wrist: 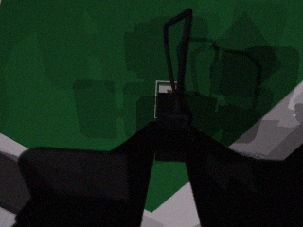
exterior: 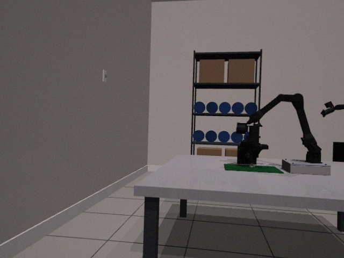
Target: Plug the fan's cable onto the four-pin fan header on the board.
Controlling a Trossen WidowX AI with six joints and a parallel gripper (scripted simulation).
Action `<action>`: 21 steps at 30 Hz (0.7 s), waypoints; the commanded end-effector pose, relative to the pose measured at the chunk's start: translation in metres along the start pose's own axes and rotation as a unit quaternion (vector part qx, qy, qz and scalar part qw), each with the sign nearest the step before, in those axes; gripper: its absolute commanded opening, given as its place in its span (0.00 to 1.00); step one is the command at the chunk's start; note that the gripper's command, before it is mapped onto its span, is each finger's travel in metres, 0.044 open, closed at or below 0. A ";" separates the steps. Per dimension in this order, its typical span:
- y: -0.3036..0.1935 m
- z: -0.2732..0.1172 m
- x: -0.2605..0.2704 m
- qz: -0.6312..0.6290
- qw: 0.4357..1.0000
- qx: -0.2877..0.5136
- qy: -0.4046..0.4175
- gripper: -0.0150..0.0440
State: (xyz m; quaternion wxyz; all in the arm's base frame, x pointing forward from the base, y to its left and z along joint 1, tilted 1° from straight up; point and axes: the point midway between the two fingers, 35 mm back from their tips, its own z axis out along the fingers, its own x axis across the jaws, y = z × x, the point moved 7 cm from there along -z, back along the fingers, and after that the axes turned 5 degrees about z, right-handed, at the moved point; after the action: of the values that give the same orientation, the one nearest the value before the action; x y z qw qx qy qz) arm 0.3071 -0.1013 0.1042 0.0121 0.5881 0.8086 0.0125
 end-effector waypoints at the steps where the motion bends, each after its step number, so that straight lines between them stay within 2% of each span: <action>1: 0.001 0.000 0.000 0.000 1.000 -0.002 0.001 0.25; 21: 0.000 0.005 0.000 0.001 1.000 -0.002 0.001 0.25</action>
State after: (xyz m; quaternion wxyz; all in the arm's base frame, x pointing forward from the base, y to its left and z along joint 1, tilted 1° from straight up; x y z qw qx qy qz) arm 0.3073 -0.1012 0.1001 0.0125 0.5879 0.8088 0.0127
